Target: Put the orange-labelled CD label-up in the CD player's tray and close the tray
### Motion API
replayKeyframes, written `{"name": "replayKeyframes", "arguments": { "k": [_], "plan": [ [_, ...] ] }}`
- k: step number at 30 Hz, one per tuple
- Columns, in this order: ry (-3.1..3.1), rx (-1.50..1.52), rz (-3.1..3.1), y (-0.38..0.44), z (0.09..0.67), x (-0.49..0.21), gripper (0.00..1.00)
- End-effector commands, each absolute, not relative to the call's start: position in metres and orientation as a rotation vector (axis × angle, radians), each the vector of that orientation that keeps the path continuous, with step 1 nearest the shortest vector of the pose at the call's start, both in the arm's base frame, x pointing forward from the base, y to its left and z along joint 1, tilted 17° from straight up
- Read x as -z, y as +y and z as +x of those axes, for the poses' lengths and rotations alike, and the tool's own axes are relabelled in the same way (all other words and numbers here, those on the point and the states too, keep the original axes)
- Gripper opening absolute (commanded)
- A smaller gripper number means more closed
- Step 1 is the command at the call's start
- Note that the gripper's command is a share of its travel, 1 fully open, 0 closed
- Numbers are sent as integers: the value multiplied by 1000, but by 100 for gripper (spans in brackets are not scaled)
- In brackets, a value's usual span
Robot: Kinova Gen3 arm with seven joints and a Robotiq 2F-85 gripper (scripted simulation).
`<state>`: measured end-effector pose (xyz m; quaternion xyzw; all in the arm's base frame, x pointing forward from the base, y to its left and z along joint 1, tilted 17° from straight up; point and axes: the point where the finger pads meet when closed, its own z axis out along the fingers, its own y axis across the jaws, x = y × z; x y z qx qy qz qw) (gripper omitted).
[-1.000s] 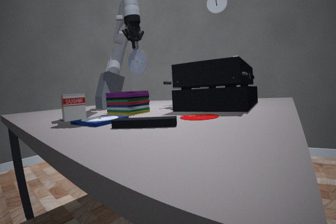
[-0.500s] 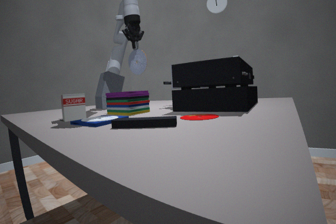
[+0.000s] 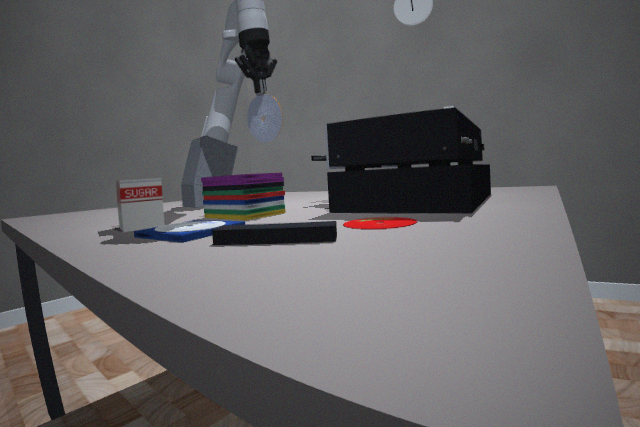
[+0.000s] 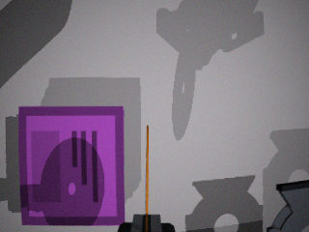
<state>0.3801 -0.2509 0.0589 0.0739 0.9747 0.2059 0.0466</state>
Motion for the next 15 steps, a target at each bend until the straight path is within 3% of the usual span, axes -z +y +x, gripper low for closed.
{"name": "replayKeyframes", "arguments": {
  "k": [1,15],
  "plan": [
    [2974,-626,233,-247,383,-61,11],
    [2969,-630,331,-227,394,-68,11]
  ]
}}
